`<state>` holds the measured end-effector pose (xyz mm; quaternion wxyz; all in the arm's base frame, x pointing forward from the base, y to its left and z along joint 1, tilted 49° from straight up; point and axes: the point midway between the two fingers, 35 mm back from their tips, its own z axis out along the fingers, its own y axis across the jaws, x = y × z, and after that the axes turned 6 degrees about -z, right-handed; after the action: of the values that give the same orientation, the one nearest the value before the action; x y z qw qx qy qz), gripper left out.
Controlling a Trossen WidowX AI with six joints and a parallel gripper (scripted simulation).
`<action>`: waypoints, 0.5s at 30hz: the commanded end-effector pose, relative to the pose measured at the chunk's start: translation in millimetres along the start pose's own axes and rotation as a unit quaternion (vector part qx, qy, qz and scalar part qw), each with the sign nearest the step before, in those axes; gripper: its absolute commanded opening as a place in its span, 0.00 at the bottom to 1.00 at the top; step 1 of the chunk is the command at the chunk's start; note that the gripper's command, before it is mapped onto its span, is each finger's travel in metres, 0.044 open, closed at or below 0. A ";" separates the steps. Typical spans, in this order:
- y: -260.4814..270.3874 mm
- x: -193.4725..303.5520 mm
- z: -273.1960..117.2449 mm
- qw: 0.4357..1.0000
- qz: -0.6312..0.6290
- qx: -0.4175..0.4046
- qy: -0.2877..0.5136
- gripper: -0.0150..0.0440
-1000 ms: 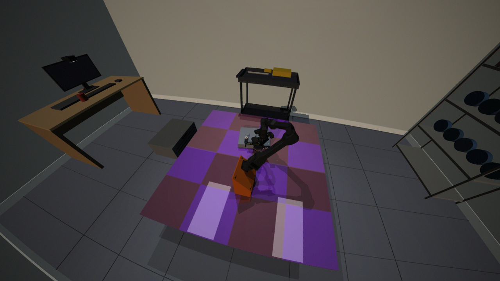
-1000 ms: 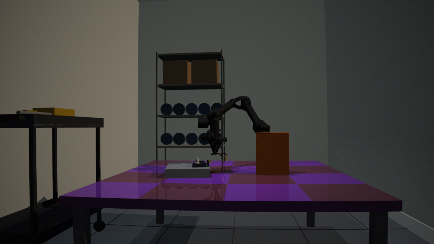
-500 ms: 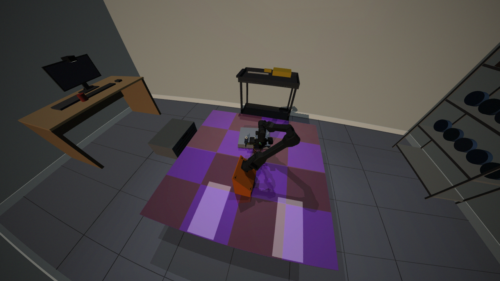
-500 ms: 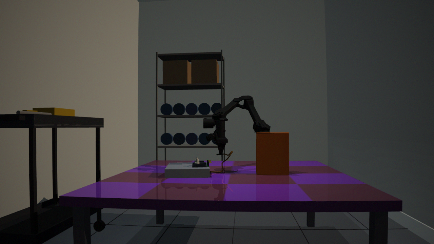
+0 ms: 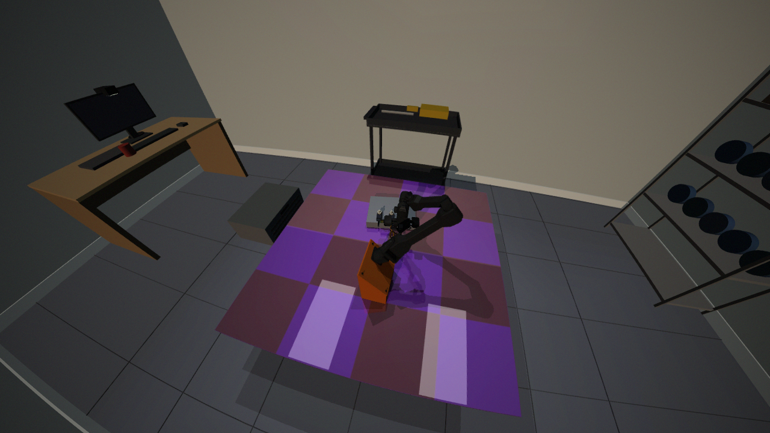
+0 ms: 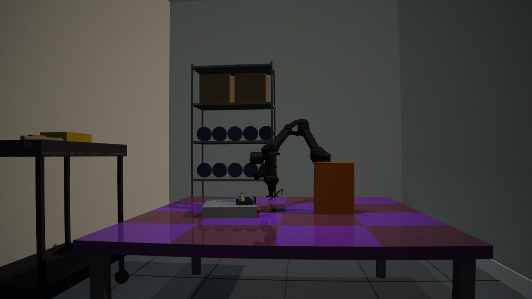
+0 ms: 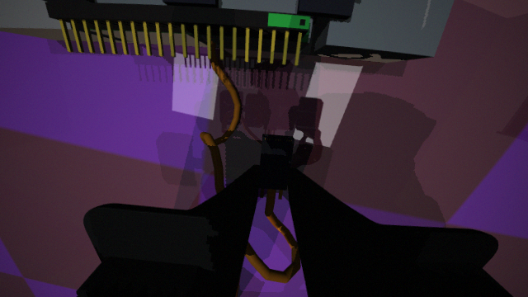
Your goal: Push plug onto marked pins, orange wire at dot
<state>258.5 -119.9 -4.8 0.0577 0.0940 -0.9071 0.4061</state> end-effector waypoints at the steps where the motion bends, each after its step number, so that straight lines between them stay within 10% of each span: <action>1: 1.2 -1.1 3.0 1.000 -0.005 0.002 0.003 0.25; 15: 1.0 -35.2 -4.0 1.000 -0.005 0.002 0.002 0.25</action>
<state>287.7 -113.6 -8.3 0.0611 0.0973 -0.9065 0.4063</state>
